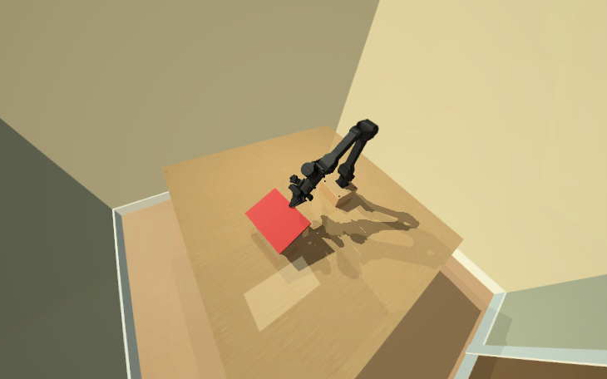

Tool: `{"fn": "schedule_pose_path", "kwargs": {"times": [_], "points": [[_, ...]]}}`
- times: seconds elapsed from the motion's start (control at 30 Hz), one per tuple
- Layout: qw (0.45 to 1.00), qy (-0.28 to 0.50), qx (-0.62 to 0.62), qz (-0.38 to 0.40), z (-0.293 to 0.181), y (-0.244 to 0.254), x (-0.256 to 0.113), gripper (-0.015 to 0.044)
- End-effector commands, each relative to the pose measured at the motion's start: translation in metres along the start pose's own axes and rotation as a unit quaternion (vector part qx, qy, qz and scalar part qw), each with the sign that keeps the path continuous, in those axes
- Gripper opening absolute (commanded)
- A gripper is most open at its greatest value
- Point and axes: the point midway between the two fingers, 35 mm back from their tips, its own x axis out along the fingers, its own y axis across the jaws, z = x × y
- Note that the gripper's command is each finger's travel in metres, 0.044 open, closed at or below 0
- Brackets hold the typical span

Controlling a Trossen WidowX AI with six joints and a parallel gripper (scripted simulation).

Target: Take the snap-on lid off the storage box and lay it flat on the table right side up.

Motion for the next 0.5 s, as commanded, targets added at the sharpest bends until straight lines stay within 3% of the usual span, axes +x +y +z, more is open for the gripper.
{"fn": "schedule_pose_path", "kwargs": {"times": [0.0,0.47], "points": [[1.000,-0.002,0.001,0.004,0.001,0.008,-0.003,0.0000],[1.000,-0.002,0.001,0.005,0.001,0.028,-0.008,0.0000]]}}
